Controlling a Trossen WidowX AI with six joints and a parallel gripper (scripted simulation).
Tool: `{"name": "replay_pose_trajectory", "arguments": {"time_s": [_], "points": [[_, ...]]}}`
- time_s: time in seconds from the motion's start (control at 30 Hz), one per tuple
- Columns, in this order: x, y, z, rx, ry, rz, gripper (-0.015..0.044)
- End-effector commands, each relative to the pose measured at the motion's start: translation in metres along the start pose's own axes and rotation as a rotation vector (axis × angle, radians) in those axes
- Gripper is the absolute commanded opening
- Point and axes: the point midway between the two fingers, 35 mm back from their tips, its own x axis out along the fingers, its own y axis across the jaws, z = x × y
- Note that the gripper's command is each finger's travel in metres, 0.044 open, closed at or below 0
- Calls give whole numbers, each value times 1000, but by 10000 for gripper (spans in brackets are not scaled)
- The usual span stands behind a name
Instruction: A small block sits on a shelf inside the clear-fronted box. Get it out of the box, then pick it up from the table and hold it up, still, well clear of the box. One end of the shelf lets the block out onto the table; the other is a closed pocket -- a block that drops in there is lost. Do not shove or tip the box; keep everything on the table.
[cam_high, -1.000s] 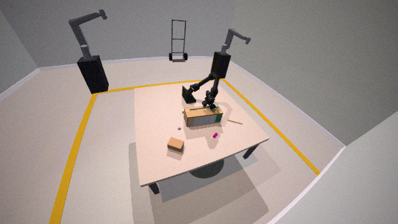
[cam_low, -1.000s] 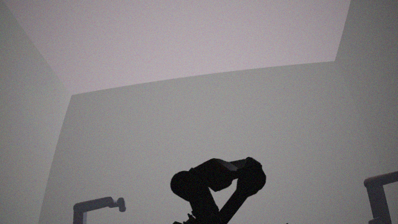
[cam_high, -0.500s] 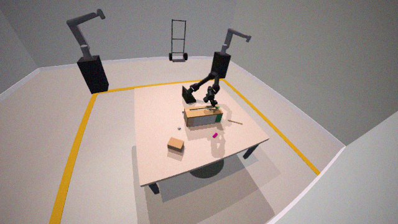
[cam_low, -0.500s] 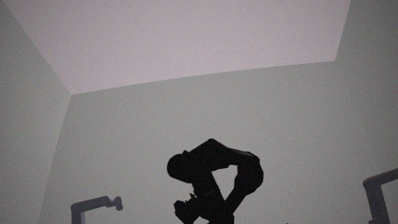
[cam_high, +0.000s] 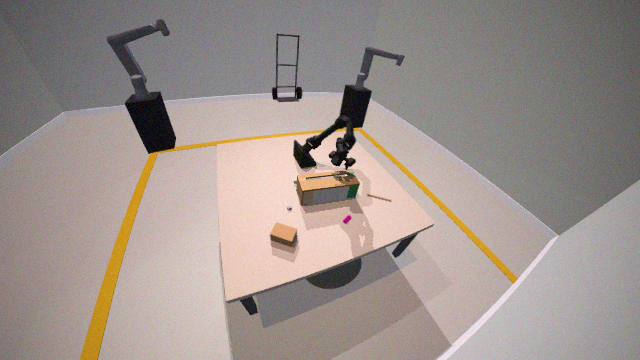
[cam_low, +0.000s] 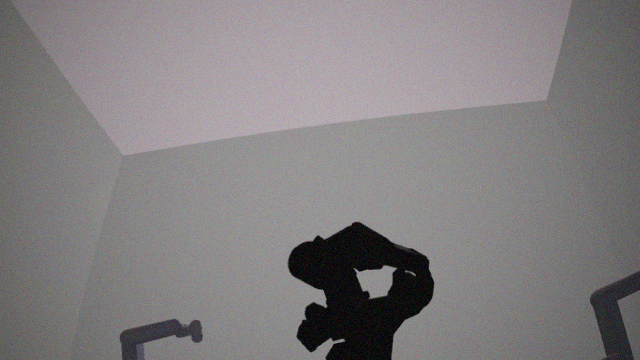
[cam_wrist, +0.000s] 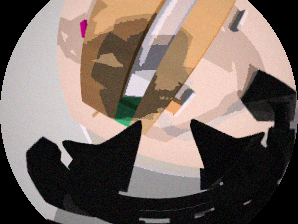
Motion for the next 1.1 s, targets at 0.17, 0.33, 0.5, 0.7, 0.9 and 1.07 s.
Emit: {"name": "replay_pose_trajectory", "arguments": {"time_s": [0.17,0.33,0.5,0.7,0.9,1.07], "points": [[3,-8,-22,-1353,-138,-105,285],[3,-9,-27,-1666,-168,-157,285],[3,-9,-31,-1957,-182,-212,285],[3,-10,-37,-2310,-195,-296,285],[3,-10,-42,-2650,-192,-390,285],[2,-9,-47,-2935,-183,-490,285]]}}
